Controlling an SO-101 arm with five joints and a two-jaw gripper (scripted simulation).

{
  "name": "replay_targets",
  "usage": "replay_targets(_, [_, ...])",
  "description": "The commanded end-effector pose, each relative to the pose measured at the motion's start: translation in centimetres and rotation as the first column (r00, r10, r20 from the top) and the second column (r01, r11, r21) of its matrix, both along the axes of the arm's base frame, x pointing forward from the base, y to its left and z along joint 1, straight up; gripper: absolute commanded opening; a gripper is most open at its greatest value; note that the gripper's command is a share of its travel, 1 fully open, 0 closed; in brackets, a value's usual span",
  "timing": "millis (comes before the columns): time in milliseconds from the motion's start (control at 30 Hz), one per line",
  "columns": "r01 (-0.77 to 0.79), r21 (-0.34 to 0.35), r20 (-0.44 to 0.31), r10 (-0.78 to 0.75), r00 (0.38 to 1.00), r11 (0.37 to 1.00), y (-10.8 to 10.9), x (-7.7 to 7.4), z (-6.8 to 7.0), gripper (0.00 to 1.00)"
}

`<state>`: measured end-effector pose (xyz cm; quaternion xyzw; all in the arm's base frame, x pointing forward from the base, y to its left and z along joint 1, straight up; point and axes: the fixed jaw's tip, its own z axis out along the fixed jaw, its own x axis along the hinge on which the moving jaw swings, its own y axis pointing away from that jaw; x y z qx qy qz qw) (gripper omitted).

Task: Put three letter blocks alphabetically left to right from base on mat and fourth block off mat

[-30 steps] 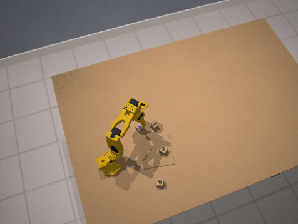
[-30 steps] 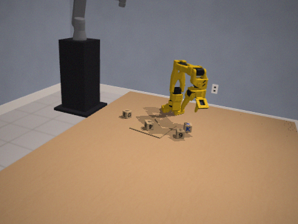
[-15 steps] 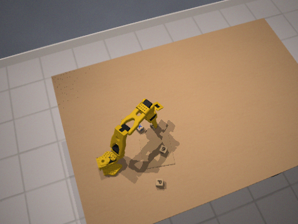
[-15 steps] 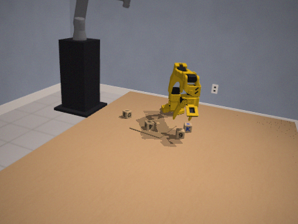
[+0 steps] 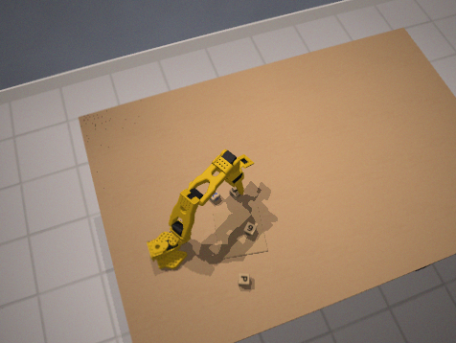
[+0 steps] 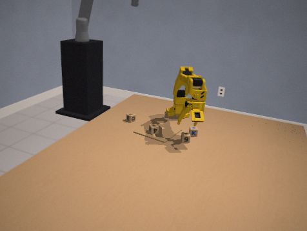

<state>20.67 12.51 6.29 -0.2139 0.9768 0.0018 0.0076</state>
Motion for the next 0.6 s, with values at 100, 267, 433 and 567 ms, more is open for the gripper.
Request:
replay_targets(100, [0.001, 0.042, 0.072, -0.004, 0.997, 0.999, 0.3, 0.7, 1.6, 0.35])
replay_targets(267, [0.032, 0.042, 0.072, -0.035, 0.997, 0.999, -0.4, 1.0, 1.7, 0.35])
replay_targets(433, [0.141, 0.042, 0.073, -0.144, 0.987, 0.989, -3.0, 1.7, 2.1, 0.35])
replay_targets(567, [0.267, 0.043, 0.074, -0.269, 0.96, 0.963, -6.1, 2.2, 2.5, 0.35])
